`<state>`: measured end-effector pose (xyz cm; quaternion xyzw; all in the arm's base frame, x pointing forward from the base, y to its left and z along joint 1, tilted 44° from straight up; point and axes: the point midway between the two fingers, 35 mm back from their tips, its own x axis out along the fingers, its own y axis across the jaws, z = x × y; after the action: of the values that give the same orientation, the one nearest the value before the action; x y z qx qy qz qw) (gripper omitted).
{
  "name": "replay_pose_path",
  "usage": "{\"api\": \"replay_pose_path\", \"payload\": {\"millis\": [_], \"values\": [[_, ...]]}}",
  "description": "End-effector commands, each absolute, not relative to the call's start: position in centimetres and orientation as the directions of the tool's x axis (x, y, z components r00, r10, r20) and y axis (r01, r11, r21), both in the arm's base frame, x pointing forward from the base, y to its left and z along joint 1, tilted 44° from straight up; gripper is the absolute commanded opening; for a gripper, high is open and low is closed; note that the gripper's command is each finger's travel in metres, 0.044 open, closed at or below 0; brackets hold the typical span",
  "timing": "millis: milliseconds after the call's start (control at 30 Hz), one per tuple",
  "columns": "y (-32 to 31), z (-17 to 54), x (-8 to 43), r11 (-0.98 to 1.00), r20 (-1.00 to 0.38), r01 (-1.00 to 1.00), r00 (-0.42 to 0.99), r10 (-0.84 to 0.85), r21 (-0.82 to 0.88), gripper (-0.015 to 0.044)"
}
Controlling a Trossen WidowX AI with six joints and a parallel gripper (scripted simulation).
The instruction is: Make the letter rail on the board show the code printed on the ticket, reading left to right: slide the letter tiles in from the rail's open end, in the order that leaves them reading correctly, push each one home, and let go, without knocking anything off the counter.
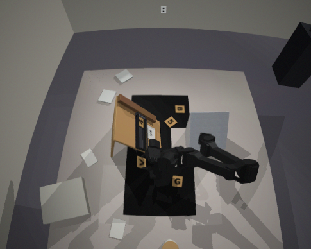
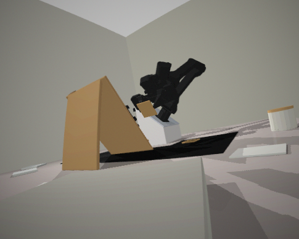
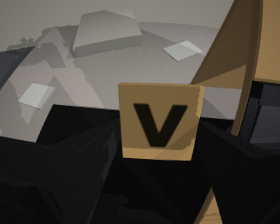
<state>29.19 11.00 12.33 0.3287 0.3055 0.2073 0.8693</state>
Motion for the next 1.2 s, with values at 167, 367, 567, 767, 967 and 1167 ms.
{"api": "replay_pose_path", "payload": {"millis": [167, 367, 567, 767, 967, 1167], "values": [[10.7, 12.0, 29.3, 0.699, -0.395, -0.163, 0.726, 0.563, 0.697, 0.0000], [10.5, 11.8, 29.3, 0.699, -0.395, -0.163, 0.726, 0.563, 0.696, 0.0000], [10.3, 11.6, 29.4, 0.699, -0.395, -0.163, 0.726, 0.563, 0.696, 0.0000], [10.1, 11.3, 29.4, 0.699, -0.395, -0.163, 0.726, 0.563, 0.696, 0.0000], [9.8, 11.1, 29.5, 0.699, -0.395, -0.163, 0.726, 0.563, 0.696, 0.0000], [9.6, 10.9, 29.5, 0.699, -0.395, -0.163, 0.726, 0.563, 0.696, 0.0000]]}}
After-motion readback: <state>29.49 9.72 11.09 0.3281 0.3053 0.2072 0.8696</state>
